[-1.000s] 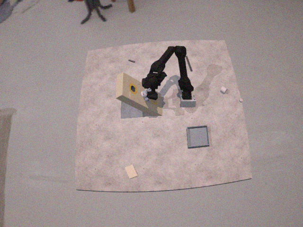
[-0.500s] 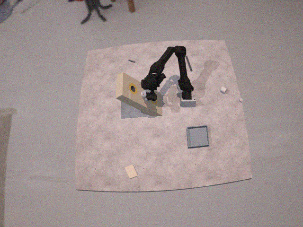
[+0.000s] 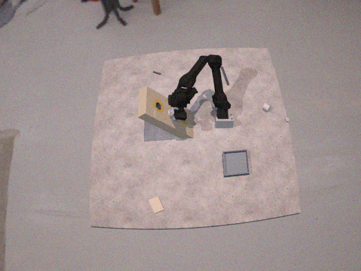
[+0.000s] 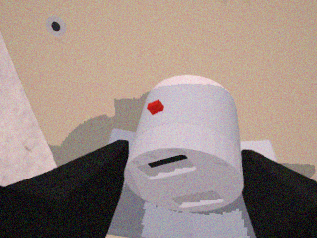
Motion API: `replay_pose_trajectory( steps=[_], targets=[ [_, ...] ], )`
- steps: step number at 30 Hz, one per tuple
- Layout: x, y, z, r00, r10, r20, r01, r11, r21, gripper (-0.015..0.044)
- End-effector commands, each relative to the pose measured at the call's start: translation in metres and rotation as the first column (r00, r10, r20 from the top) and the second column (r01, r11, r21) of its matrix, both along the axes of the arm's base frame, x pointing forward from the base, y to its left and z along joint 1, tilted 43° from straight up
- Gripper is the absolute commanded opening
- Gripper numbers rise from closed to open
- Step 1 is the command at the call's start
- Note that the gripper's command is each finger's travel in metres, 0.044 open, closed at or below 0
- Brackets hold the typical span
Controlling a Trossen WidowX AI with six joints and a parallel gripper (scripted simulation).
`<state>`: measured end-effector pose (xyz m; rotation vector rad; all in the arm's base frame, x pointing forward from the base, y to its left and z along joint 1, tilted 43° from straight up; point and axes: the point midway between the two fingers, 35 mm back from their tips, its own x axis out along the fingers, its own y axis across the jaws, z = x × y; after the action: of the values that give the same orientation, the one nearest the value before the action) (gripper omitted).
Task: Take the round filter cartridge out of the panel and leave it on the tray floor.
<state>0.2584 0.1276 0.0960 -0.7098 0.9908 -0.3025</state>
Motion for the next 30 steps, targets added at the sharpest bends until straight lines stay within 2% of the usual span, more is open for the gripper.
replay_pose_trajectory(
  steps=[1,4,10,30],
  targets=[
    [0.001,0.001,0.001,1.000,-0.001,-0.003,0.001,1.000,0.002,0.0067],
    [0.007,0.008,0.007,1.000,-0.001,-0.002,0.001,1.000,0.001,0.0000],
    [0.010,0.018,0.018,1.000,0.000,-0.002,0.000,1.000,0.002,0.0000],
    [-0.029,0.068,0.072,1.000,0.000,-0.004,0.000,1.000,0.001,0.0000]
  ],
)
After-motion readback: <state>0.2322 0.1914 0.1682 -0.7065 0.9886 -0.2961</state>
